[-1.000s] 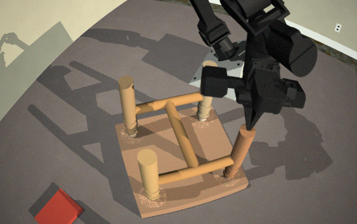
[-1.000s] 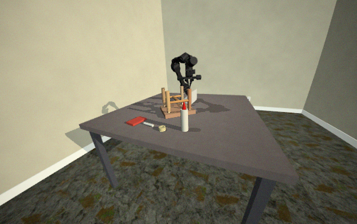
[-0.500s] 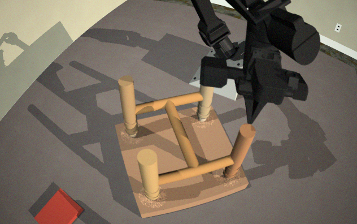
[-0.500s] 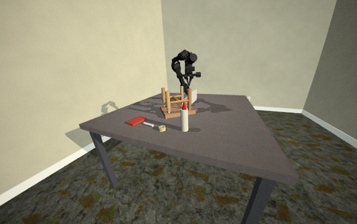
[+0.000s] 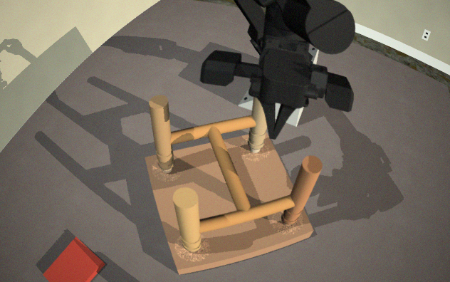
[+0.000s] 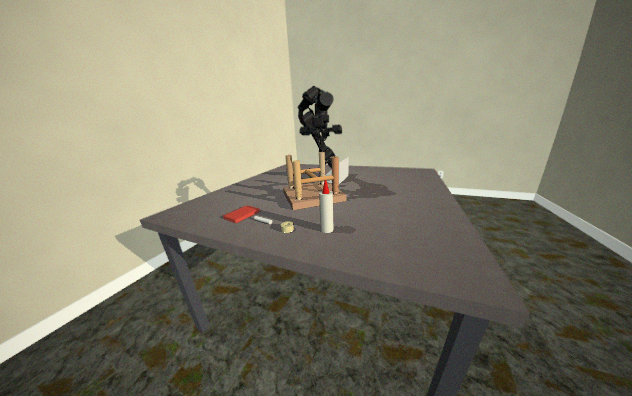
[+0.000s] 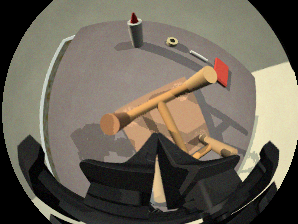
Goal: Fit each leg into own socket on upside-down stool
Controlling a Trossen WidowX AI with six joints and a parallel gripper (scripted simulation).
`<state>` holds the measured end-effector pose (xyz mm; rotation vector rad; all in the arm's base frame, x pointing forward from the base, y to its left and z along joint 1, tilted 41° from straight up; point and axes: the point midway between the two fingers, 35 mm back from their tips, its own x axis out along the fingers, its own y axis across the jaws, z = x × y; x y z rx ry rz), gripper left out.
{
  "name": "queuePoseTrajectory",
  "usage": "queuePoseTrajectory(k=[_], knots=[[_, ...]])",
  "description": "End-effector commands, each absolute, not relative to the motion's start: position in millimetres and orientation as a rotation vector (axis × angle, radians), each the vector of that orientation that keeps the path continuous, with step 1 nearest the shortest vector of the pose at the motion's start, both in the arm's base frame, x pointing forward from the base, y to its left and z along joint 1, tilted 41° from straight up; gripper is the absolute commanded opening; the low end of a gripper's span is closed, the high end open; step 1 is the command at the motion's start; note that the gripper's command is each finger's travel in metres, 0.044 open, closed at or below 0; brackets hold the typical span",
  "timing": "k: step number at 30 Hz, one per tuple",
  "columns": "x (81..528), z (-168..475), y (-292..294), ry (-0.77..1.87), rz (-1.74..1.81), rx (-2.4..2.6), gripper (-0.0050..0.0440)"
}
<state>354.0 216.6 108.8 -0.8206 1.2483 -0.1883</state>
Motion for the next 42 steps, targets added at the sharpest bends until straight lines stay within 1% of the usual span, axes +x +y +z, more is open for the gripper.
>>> queuePoseTrajectory(k=[1,3,5,15,21,27,42], knots=[[359,140,188,1.226,-0.242,-0.779,0.0000],[359,140,188,1.226,-0.242,-0.779,0.0000],[360,169,159,1.205,-0.298,-0.741,0.0000],[347,238,80,1.148,-0.451,-0.645,0.0000],[347,237,79,1.146,-0.457,-0.638,0.0000],[350,219,65,1.083,-0.624,-0.456,0.0000],[351,210,57,1.081,-0.629,-0.450,0.0000]])
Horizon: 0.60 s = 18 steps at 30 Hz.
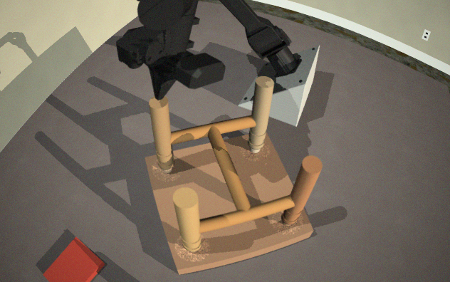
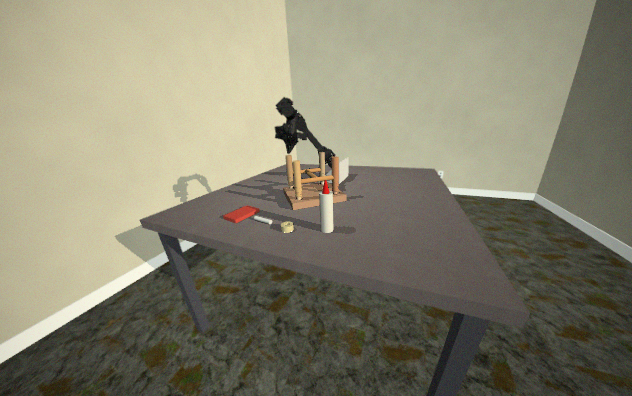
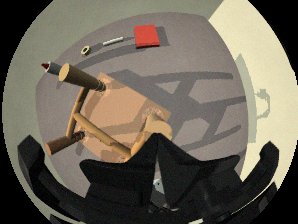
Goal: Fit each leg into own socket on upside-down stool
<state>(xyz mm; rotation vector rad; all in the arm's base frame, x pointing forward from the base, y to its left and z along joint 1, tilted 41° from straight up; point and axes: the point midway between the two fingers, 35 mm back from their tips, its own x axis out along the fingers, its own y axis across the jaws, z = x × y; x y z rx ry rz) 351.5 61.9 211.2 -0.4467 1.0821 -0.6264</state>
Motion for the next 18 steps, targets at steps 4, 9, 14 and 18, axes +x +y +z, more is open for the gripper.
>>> queuePoseTrajectory(k=[4,9,14,18], knots=[[350.8,206.9,55.0,1.081,-0.629,-0.450,0.0000],[351.0,205.2,53.5,1.081,-0.629,-0.450,0.0000],[351.3,203.1,51.7,1.081,-0.629,-0.450,0.0000],[351.7,200.2,49.2,1.081,-0.629,-0.450,0.0000]])
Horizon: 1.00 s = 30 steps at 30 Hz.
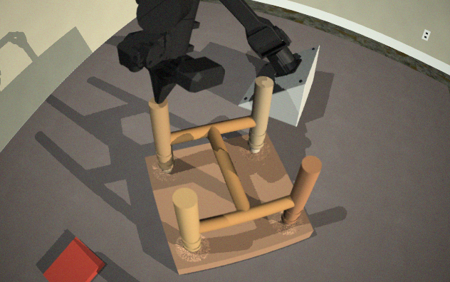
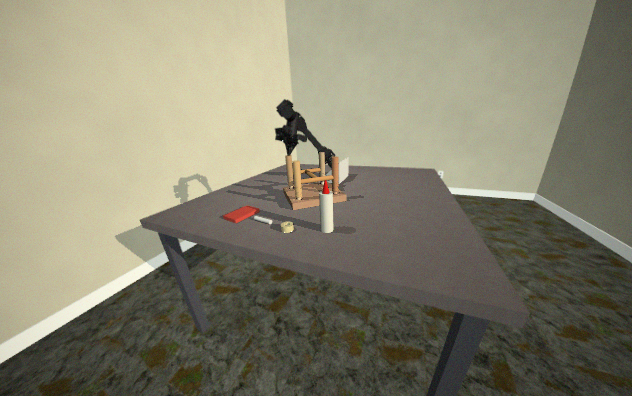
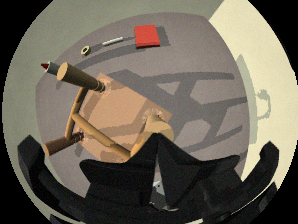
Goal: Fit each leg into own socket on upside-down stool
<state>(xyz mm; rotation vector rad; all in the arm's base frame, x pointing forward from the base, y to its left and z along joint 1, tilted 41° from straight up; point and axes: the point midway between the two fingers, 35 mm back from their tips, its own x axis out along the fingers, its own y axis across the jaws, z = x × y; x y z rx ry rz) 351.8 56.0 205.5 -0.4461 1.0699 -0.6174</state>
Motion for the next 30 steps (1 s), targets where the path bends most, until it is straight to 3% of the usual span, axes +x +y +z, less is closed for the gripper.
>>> queuePoseTrajectory(k=[1,30], knots=[[352,200,49,1.081,-0.629,-0.450,0.0000],[352,213,61,1.065,-0.620,-0.447,0.0000]])
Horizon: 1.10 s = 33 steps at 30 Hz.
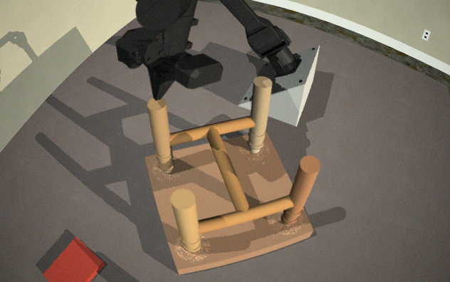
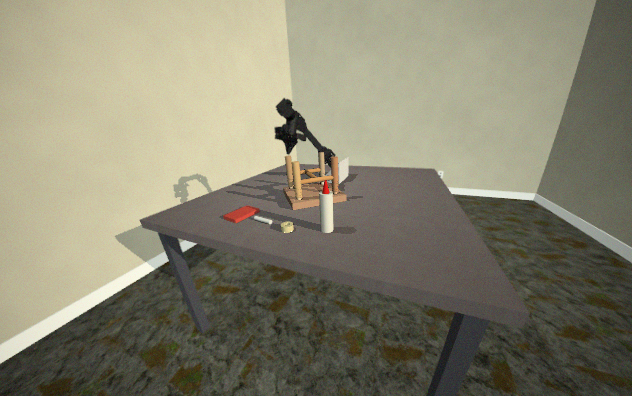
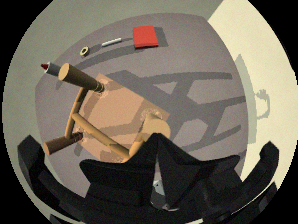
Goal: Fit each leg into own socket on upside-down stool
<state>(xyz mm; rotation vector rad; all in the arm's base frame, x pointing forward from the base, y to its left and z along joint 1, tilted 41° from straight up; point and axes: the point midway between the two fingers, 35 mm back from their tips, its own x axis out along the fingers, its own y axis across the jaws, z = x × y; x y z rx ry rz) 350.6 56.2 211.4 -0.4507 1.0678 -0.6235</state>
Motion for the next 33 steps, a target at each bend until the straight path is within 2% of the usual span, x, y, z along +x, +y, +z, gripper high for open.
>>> queuePoseTrajectory(k=[1,15,22,28,33], knots=[[352,214,62,1.064,-0.619,-0.447,0.0000],[343,220,77,1.060,-0.602,-0.449,0.0000],[283,181,133,1.082,-0.518,-0.489,0.0000],[221,153,160,1.083,-0.475,-0.543,0.0000],[215,151,161,1.081,-0.472,-0.549,0.0000]])
